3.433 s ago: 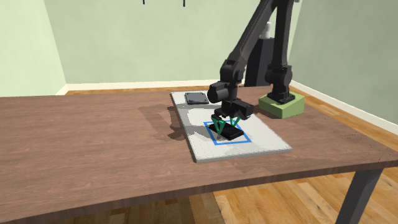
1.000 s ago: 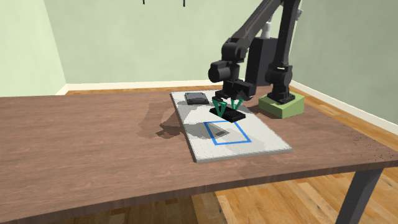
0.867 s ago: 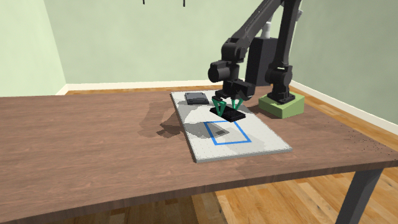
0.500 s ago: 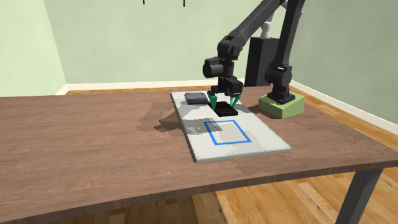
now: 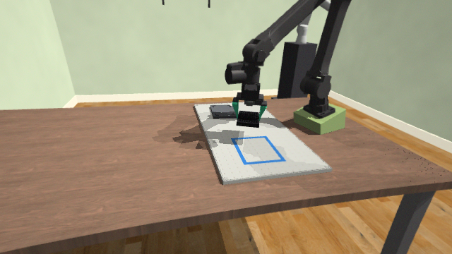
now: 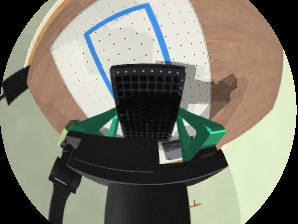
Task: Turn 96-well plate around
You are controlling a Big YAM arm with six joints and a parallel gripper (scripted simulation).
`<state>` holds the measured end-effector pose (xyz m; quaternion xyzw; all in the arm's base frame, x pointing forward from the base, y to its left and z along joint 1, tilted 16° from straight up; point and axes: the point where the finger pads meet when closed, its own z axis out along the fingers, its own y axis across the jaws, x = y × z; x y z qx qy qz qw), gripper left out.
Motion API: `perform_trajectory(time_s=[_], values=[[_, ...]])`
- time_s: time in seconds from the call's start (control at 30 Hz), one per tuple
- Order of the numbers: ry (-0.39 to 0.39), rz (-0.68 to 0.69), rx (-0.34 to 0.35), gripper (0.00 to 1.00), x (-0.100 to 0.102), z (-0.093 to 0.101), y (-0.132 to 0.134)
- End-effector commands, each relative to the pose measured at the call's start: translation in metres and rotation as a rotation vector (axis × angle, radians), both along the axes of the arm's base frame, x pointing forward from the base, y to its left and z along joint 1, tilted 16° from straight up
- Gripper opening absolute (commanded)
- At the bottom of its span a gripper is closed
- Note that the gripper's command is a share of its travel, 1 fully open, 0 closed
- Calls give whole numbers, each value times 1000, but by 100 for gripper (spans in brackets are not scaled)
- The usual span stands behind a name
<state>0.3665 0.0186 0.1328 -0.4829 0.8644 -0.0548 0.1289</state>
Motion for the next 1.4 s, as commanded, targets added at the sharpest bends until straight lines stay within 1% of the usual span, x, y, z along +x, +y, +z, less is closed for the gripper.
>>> perform_trajectory(time_s=[0.0,0.07,0.1,0.13,0.2,0.23,0.4,0.57,0.63,0.77,0.83,0.93,1.0,1.07,1.13,1.23,1.27,1.3,1.37], values=[[-12,-161,48,0,-3,10,-11],[-12,-161,48,0,-3,10,-11],[-43,-192,60,0,15,25,-15],[-45,-224,70,0,15,26,-18],[-19,-289,86,0,3,15,-25],[-12,-321,94,0,0,12,-28],[-4,-481,140,0,-4,9,-45],[0,-641,186,0,-2,10,-62],[0,-641,186,0,-2,10,-62],[5,-769,223,0,3,11,-77],[-6,-831,244,0,6,16,-85],[4,-928,271,0,2,12,-95],[1,-991,290,0,4,15,-102],[-5,-1005,296,0,5,17,-110],[7,-1007,292,0,0,11,-115],[9,-1008,292,0,-1,10,-119],[-8,-984,288,0,4,17,-124],[-10,-984,288,0,4,18,-128],[5,-986,285,0,-2,11,-133]])
